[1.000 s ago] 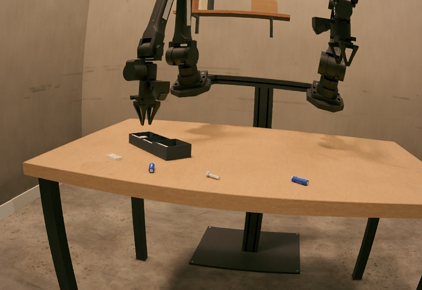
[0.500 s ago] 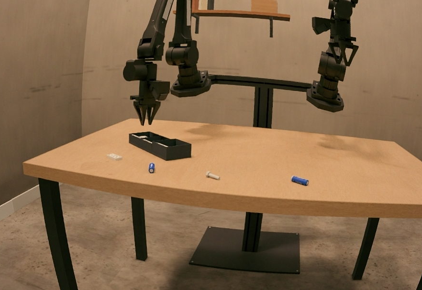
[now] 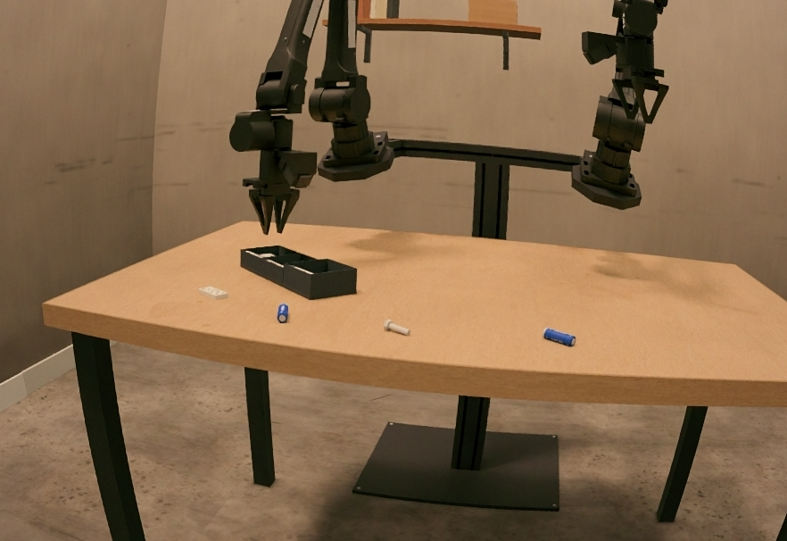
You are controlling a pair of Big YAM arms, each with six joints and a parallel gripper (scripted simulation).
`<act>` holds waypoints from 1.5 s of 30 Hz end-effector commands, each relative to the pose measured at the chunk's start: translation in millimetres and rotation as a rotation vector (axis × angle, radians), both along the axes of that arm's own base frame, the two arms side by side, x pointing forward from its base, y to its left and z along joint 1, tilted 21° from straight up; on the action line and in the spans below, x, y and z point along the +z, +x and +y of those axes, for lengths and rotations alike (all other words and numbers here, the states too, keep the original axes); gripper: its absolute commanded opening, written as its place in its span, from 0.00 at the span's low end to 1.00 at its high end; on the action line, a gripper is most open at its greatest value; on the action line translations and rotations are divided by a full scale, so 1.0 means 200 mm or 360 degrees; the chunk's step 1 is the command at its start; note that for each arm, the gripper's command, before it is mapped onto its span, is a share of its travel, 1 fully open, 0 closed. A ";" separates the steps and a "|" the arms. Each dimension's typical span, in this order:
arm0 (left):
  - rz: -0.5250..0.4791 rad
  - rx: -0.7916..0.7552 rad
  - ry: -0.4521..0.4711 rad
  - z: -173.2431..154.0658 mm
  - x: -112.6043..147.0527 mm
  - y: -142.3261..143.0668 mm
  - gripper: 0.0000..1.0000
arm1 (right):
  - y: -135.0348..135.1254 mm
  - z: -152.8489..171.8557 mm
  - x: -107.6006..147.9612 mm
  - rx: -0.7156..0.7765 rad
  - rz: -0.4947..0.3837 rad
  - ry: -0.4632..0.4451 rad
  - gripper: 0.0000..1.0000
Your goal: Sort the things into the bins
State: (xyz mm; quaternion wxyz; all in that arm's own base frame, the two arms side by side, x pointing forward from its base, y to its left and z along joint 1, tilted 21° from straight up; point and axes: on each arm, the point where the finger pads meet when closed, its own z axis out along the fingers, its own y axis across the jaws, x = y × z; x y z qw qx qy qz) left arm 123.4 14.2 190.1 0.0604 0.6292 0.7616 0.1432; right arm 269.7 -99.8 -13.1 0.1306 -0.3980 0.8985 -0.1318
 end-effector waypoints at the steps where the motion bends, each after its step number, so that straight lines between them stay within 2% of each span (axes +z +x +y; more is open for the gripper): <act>1: -0.0112 -0.0007 -0.0015 0.00 0.16 0.03 1.00 | -0.01 -0.02 -0.02 -0.0003 0.0002 0.0000 0.29; 2: -0.0112 -0.0007 -0.0015 0.00 0.16 0.03 1.00 | 0.02 -0.02 0.01 -0.0002 -0.0021 -0.0006 0.29; 12: -0.0112 -0.0007 -0.0015 0.00 0.16 0.03 1.00 | 0.02 -0.02 0.01 -0.0002 -0.0021 -0.0006 0.29; 13: -0.0112 -0.0007 -0.0015 0.00 0.16 0.03 1.00 | 0.00 -0.02 -0.02 -0.0003 -0.0002 -0.0002 0.29; 14: -0.0112 -0.0007 -0.0015 0.00 0.16 0.03 1.00 | 0.02 -0.02 0.01 -0.0002 -0.0021 -0.0006 0.29; 18: -0.0112 -0.0007 -0.0015 0.00 0.16 0.03 1.00 | 0.00 -0.02 -0.02 -0.0003 -0.0002 -0.0002 0.29; 19: -0.0112 -0.0007 -0.0015 0.00 0.16 0.03 1.00 | 0.02 -0.02 0.01 -0.0002 -0.0021 -0.0006 0.29; 26: -0.0112 -0.0007 -0.0015 0.00 0.16 0.03 1.00 | 0.02 -0.02 0.01 -0.0002 -0.0021 -0.0006 0.29; 27: -0.0112 -0.0007 -0.0015 0.00 0.16 0.03 1.00 | 0.00 -0.02 -0.02 -0.0003 -0.0001 -0.0002 0.29; 28: -0.0112 -0.0007 -0.0015 0.00 0.16 0.03 1.00 | 0.02 -0.02 0.01 -0.0002 -0.0021 -0.0006 0.29; 34: -0.0112 -0.0007 -0.0015 0.00 0.16 0.03 1.00 | 0.02 -0.02 0.01 -0.0002 -0.0020 -0.0006 0.29; 36: -0.0112 -0.0007 -0.0015 0.00 0.16 0.03 1.00 | -0.01 0.02 -0.02 -0.0006 -0.0003 0.0006 0.29; 39: -0.0112 -0.0007 -0.0015 0.00 0.16 0.03 1.00 | 0.02 0.00 0.01 -0.0002 -0.0020 -0.0006 0.29; 40: -0.0112 -0.0007 -0.0015 0.00 0.16 0.03 1.00 | 0.07 0.03 0.02 0.0104 0.0003 -0.0040 0.29; 42: -0.0112 -0.0007 -0.0015 0.00 0.16 0.03 1.00 | 0.07 0.03 0.02 0.0104 0.0003 -0.0040 0.29; 45: -0.0112 -0.0007 -0.0015 0.00 0.16 0.03 1.00 | 0.16 0.13 0.04 0.0322 0.0041 -0.0117 0.29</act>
